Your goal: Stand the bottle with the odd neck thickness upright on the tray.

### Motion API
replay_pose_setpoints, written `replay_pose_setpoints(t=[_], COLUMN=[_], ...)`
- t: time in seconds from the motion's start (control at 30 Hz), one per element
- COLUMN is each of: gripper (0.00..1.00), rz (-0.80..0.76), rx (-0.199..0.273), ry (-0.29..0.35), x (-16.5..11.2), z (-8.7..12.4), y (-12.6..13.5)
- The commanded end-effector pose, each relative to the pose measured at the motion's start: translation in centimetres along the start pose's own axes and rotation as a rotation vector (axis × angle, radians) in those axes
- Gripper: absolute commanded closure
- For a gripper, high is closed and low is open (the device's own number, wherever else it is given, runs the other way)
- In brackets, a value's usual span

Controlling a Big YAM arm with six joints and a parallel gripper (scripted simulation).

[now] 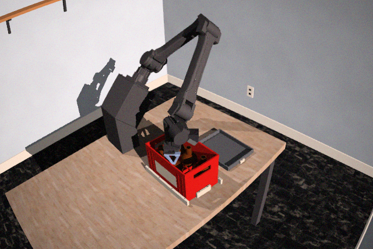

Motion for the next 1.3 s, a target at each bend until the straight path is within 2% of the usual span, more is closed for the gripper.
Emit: replay_pose_setpoints(t=[0.0,1.0,1.17,1.27], gripper=[0.39,0.39,0.39,0.39], rz=[0.0,0.0,-0.024,0.005], rx=[0.013,0.01,0.006,-0.023], ry=[0.007,0.005,-0.002,-0.012], x=[-0.4,-0.5,-1.3,0.1], z=[-1.2,-1.0,0.4,2.2], y=[0.1,0.0,-0.4,-0.7])
Point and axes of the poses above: the point where the finger pads meet when closed, its own z axis back along the fingers, its own y axis across the jaws, x = y × z, the point moved 9 cm from there along z, back along the fingers, and after that the axes turned 5 degrees about z, right-handed, at the moved point
